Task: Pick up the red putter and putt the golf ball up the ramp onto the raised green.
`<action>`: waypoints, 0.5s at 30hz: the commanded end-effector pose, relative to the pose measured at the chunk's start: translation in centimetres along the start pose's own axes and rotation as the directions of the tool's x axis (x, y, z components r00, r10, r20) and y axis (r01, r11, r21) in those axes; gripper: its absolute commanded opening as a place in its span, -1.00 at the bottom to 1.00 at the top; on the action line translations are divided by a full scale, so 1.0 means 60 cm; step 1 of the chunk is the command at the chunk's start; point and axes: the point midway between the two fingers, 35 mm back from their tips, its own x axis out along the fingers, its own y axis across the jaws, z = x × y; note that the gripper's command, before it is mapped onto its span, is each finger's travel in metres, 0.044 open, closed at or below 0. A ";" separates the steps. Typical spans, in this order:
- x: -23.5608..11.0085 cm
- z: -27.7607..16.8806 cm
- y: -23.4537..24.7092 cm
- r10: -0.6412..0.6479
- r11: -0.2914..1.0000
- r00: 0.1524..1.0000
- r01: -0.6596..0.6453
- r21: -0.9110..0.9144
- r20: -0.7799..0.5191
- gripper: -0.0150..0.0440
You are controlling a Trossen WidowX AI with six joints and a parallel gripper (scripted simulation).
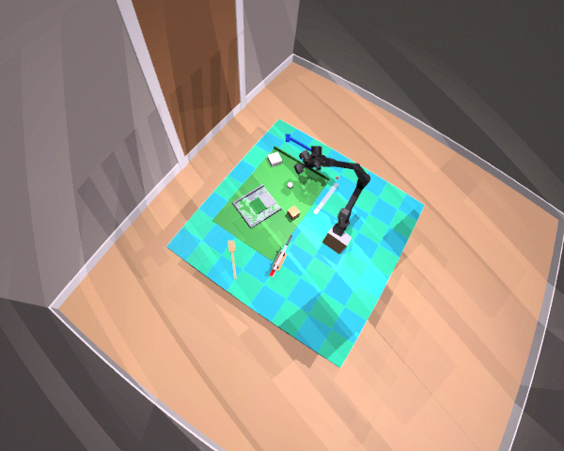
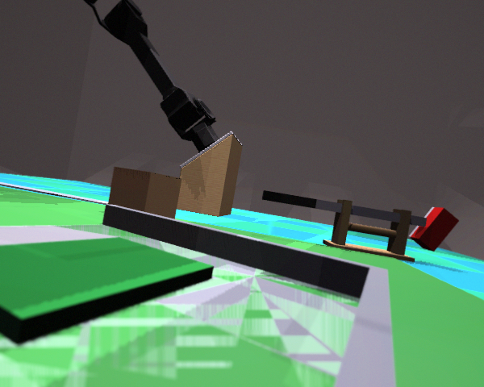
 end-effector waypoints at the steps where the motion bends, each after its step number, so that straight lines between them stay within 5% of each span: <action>1: 0.006 -0.023 0.123 0.141 0.971 0.988 -0.150 -0.186 -0.057 1.00; 15: -0.061 -0.155 0.430 0.400 0.590 0.866 -0.493 -0.639 -0.300 1.00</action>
